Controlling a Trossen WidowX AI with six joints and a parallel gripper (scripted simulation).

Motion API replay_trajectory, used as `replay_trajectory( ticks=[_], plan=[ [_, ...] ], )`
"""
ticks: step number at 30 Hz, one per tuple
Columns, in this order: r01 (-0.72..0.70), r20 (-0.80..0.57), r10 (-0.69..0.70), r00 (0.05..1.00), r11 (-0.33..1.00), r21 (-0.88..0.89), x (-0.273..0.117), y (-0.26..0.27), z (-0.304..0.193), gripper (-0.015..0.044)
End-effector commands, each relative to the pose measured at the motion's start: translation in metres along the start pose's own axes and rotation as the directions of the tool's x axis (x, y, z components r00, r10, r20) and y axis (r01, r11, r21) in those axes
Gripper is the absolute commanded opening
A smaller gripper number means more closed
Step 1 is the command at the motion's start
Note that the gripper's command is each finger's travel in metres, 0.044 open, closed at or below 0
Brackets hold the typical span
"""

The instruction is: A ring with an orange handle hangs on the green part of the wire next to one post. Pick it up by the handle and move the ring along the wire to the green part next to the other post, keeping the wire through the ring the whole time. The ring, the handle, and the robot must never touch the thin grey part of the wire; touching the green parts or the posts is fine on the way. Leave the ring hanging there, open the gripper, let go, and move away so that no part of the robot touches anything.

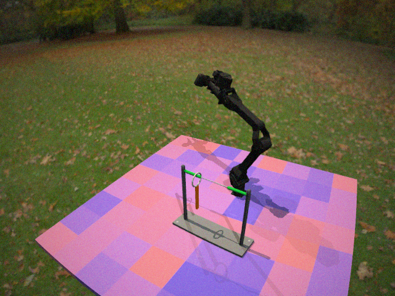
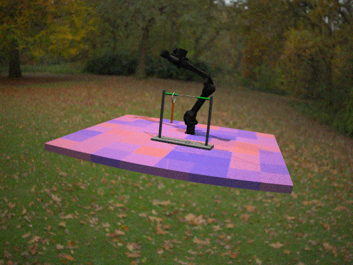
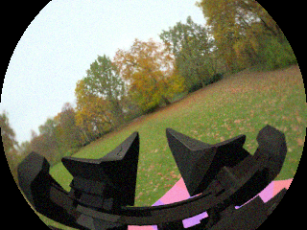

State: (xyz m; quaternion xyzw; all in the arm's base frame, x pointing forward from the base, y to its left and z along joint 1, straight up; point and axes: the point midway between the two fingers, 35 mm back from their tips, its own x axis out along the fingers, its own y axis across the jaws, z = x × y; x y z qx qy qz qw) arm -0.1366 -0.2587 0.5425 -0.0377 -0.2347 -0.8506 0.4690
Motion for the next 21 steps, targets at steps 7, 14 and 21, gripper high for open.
replay_trajectory(
  ticks=[7, 14, 21],
  plan=[
    [-0.296, -0.177, 0.294, 0.939, 0.955, 0.016, -0.026, 0.067, -0.085, 0.0160],
    [-0.485, -0.273, 0.479, 0.834, 0.873, 0.051, -0.063, 0.108, -0.138, 0.0160],
    [-0.654, -0.348, 0.642, 0.683, 0.750, 0.100, -0.115, 0.143, -0.186, 0.0160]
  ],
)
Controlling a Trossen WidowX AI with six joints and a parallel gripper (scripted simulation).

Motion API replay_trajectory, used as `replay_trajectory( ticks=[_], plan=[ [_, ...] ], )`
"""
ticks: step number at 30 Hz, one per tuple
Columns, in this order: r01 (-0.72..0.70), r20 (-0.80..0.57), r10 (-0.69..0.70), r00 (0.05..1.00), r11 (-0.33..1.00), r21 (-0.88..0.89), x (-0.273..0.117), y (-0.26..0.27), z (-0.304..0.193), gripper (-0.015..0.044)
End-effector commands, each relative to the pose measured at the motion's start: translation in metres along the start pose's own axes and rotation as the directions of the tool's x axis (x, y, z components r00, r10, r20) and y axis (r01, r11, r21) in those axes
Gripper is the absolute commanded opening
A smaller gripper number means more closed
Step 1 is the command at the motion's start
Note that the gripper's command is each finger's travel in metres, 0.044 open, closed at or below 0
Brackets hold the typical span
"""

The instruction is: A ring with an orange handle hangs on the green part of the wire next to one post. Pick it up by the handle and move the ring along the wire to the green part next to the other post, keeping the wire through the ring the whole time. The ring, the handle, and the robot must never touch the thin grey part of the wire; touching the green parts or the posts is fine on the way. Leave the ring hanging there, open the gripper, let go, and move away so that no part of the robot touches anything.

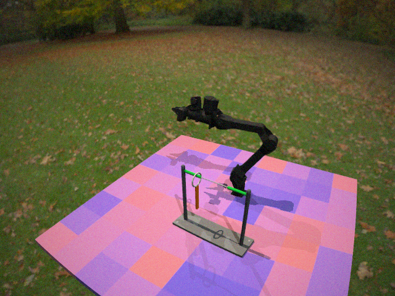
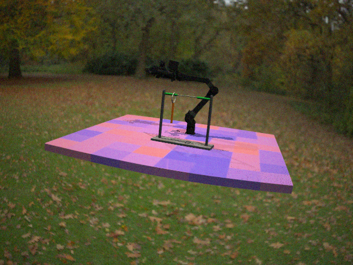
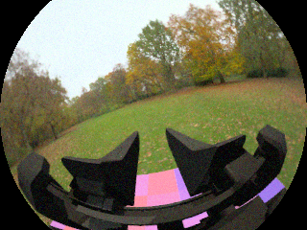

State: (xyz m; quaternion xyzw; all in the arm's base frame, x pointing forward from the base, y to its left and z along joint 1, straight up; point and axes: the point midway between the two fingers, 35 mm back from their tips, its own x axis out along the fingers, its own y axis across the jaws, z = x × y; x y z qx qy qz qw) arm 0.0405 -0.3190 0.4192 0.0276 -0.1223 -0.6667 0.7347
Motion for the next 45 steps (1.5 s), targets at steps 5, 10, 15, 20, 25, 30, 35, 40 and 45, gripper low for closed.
replay_trajectory(
  ticks=[5, 10, 15, 20, 25, 30, 35, 40, 45],
  plan=[
    [-0.265, -0.111, 0.261, 0.959, 0.964, -0.016, -0.019, 0.065, -0.067, 0.0160],
    [-0.415, -0.171, 0.406, 0.898, 0.910, -0.013, -0.041, 0.101, -0.105, 0.0160],
    [-0.556, -0.224, 0.541, 0.811, 0.831, -0.004, -0.071, 0.132, -0.141, 0.0160],
    [-0.683, -0.271, 0.660, 0.701, 0.730, 0.010, -0.108, 0.159, -0.175, 0.0160],
    [-0.793, -0.311, 0.760, 0.571, 0.608, 0.030, -0.150, 0.178, -0.207, 0.0160],
    [-0.882, -0.344, 0.838, 0.424, 0.468, 0.053, -0.196, 0.189, -0.236, 0.0160],
    [-0.941, -0.367, 0.887, 0.282, 0.330, 0.076, -0.240, 0.191, -0.260, 0.0160],
    [-0.972, -0.380, 0.910, 0.163, 0.214, 0.096, -0.277, 0.186, -0.277, 0.0160],
    [-0.974, -0.381, 0.912, 0.152, 0.203, 0.098, -0.281, 0.185, -0.279, 0.0160]
  ],
)
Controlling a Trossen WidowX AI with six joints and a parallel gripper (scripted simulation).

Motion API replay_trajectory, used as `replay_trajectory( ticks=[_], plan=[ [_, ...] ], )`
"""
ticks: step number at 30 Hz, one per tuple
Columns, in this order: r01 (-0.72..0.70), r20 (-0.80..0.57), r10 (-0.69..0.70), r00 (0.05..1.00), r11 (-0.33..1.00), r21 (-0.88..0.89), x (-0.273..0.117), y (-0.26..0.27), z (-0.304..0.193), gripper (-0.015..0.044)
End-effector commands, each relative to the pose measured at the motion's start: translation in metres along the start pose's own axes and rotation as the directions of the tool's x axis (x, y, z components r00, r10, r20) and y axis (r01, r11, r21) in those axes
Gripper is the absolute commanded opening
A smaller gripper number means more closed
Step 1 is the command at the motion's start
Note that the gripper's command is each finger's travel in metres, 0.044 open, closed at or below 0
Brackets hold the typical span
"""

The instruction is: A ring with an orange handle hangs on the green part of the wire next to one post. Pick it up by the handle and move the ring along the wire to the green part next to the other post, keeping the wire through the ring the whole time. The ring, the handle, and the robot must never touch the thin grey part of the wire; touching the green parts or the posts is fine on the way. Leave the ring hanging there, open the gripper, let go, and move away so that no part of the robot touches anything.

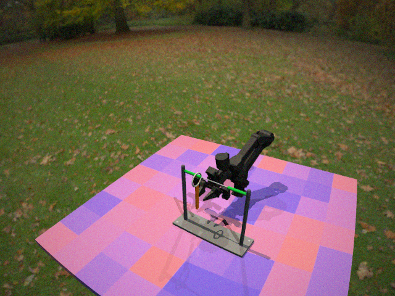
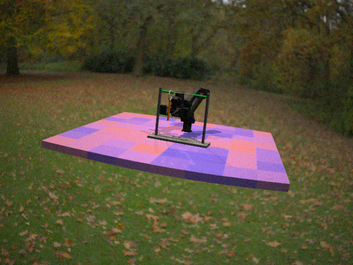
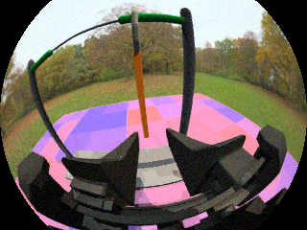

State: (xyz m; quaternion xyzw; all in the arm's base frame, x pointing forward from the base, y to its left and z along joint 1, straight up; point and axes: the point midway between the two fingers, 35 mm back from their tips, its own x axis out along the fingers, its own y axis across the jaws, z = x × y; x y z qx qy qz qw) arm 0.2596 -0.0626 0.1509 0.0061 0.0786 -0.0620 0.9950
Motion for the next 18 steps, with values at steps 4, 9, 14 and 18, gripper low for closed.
replay_trajectory(
  ticks=[4, 9, 14, 18],
  plan=[
    [-0.026, -0.005, 0.026, 1.000, 1.000, -0.010, 0.000, 0.007, -0.004, 0.0160],
    [-0.026, -0.005, 0.026, 1.000, 1.000, -0.010, 0.005, 0.006, -0.002, 0.0160],
    [-0.026, -0.004, 0.026, 1.000, 1.000, -0.010, 0.012, 0.006, 0.000, 0.0160],
    [-0.026, -0.004, 0.026, 1.000, 1.000, -0.010, 0.017, 0.006, 0.001, 0.0160]
  ],
)
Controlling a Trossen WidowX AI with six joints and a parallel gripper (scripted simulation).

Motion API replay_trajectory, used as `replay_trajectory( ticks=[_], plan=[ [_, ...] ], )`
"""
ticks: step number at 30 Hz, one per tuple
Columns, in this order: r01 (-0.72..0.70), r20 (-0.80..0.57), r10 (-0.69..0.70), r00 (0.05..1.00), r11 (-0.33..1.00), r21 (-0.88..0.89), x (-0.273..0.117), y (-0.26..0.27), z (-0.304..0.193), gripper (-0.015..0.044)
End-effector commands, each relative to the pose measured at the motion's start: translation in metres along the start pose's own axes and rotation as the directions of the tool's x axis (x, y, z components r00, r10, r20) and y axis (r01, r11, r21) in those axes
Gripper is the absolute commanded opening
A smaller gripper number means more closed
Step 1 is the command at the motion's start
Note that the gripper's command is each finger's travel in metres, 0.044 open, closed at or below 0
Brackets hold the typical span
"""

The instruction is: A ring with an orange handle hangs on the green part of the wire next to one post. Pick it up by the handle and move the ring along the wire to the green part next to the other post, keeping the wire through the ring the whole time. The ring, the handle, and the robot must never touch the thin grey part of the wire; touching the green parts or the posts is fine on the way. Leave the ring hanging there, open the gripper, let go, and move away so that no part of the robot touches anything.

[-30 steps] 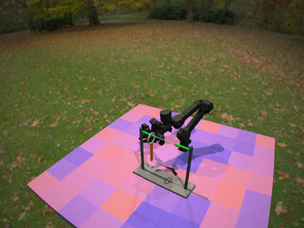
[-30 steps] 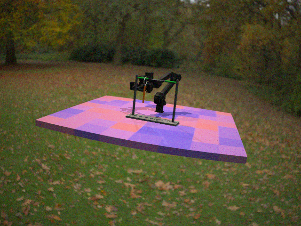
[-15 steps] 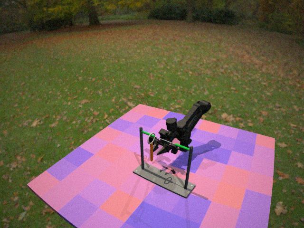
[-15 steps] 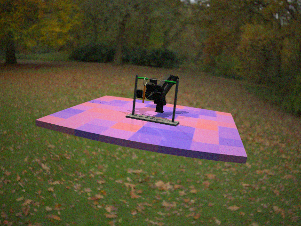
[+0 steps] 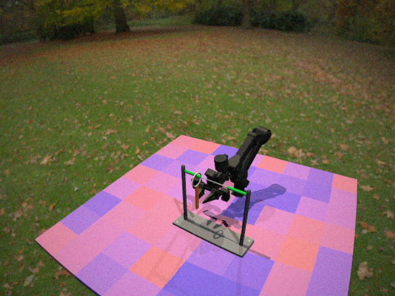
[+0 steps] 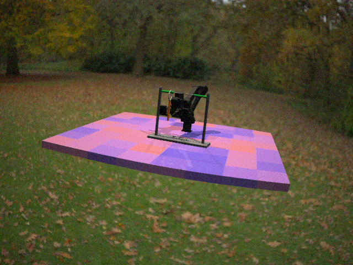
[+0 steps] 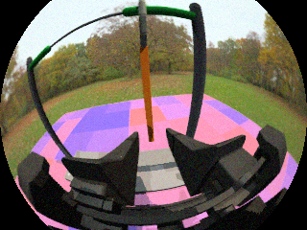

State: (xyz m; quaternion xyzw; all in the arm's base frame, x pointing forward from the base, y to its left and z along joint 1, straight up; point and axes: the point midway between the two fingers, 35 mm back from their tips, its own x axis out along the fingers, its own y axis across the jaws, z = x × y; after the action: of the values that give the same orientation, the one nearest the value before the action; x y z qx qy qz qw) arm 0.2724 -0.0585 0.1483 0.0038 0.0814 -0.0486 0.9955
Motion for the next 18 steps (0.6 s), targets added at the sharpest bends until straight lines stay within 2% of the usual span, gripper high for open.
replay_trajectory(
  ticks=[1, 18],
  plan=[
    [0.001, 0.002, -0.001, 1.000, 1.000, -0.003, 0.006, 0.000, 0.002, 0.0160],
    [0.001, 0.003, -0.001, 1.000, 1.000, -0.003, 0.031, 0.000, 0.003, 0.0160]
  ],
)
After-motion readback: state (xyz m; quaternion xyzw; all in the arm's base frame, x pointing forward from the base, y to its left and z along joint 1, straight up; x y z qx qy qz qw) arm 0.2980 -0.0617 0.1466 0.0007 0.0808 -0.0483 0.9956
